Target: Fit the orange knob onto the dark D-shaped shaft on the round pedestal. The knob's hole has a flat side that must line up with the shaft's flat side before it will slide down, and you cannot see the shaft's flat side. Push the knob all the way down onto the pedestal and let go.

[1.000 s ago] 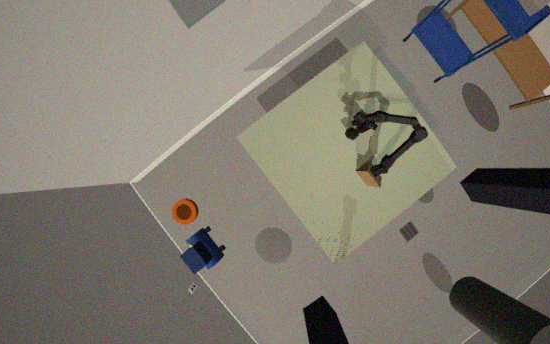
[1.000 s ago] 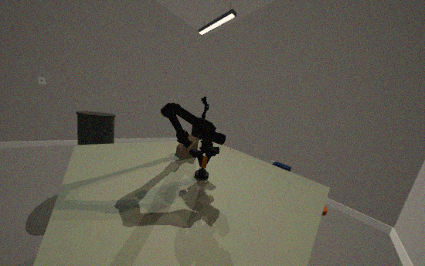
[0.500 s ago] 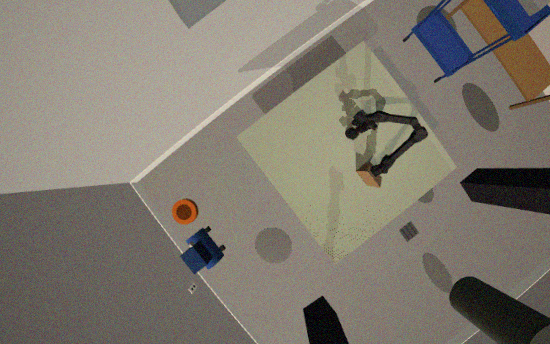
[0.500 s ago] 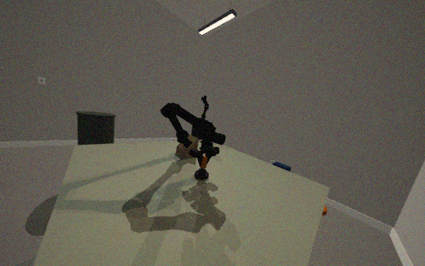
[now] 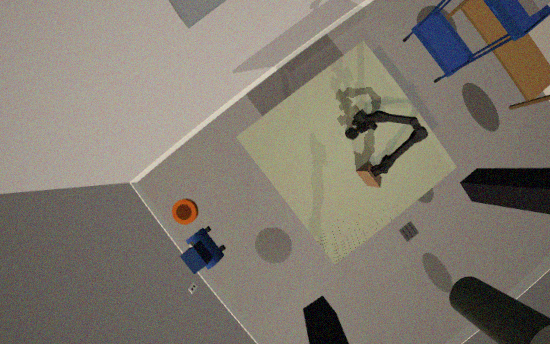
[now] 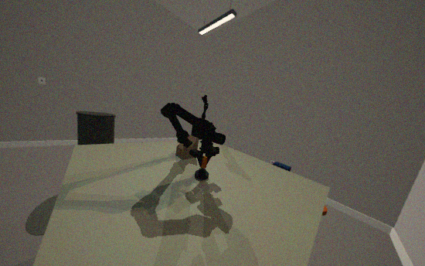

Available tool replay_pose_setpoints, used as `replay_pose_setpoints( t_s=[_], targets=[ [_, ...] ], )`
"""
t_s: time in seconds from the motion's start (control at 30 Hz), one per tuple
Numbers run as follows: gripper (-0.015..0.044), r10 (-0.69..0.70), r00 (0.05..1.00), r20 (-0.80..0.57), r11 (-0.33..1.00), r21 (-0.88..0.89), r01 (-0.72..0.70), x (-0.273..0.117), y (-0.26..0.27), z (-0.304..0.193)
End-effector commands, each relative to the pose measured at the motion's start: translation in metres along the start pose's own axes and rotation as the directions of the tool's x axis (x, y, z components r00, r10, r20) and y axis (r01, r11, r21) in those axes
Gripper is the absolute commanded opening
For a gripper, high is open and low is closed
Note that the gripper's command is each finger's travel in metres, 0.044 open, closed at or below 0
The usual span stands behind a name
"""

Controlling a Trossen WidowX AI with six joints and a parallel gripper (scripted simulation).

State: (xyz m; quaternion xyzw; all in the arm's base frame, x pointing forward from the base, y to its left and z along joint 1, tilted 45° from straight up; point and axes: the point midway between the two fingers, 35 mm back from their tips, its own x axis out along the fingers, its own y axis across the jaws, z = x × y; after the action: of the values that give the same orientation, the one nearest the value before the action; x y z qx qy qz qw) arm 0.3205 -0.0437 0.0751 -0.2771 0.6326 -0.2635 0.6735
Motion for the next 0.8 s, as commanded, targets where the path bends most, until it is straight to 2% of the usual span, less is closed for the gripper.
replay_pose_setpoints(
  t_s=[0.0,0.23,0.77],
  targets=[
    [0.0000,-0.004,1.000,0.003,1.000,-0.008,0.004,-0.0028,-0.0007,0.0009],
    [0.0000,-0.004,1.000,0.003,0.978,-0.207,0.005,-0.0016,-0.0005,0.0002],
    [0.0000,-0.004,1.000,0.003,0.978,-0.207,0.005,0.0016,-0.0006,0.0009]
  ],
)
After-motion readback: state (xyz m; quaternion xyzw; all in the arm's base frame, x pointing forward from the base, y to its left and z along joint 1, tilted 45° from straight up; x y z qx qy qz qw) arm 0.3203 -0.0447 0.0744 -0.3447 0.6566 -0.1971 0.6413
